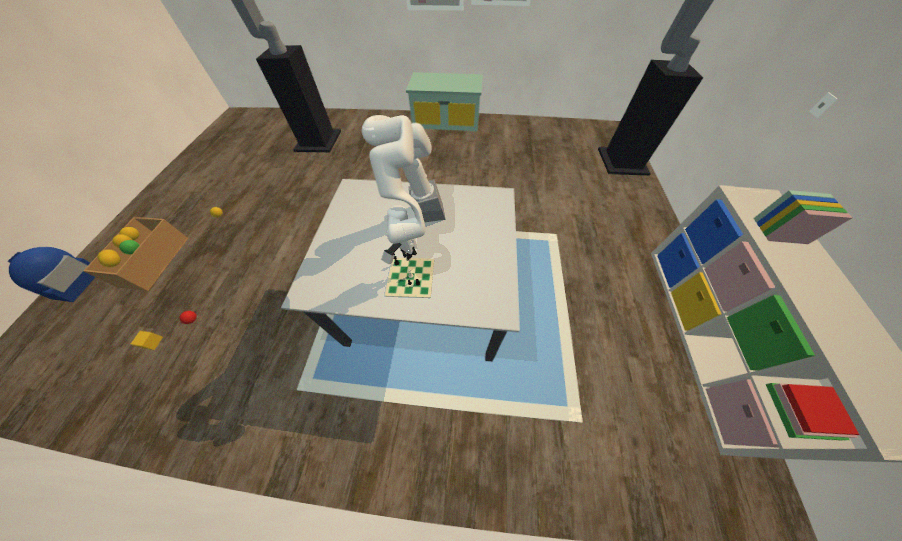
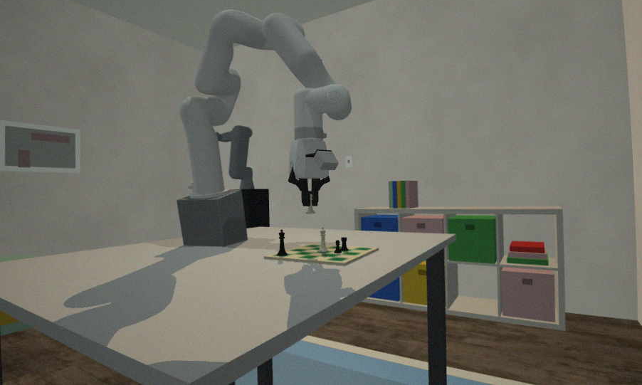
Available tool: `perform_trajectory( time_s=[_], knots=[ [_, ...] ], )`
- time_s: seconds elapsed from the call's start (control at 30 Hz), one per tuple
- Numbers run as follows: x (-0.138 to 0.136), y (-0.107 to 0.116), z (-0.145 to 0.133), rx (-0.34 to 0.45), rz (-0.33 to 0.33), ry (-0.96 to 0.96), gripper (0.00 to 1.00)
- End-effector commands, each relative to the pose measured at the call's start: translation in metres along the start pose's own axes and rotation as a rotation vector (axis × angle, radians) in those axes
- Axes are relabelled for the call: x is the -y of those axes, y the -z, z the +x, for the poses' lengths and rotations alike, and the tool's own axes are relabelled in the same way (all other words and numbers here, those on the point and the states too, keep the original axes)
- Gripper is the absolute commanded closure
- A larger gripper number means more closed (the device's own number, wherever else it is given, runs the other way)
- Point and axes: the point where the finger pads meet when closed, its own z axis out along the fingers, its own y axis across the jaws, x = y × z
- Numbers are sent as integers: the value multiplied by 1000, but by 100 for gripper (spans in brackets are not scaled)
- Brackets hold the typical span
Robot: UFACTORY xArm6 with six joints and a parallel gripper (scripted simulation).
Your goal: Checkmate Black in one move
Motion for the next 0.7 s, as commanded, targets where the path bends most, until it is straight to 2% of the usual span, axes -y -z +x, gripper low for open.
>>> perform_trajectory(
  time_s=[0.0,0.1,0.2,0.33,0.67],
  knots=[
    [1,2,1,-3,2,0,100],
    [-6,2,6,-3,3,-45,100],
    [-25,2,17,-3,2,-169,100],
    [-32,2,21,-3,2,-212,100],
    [-33,2,21,-3,2,-214,100]
  ],
)
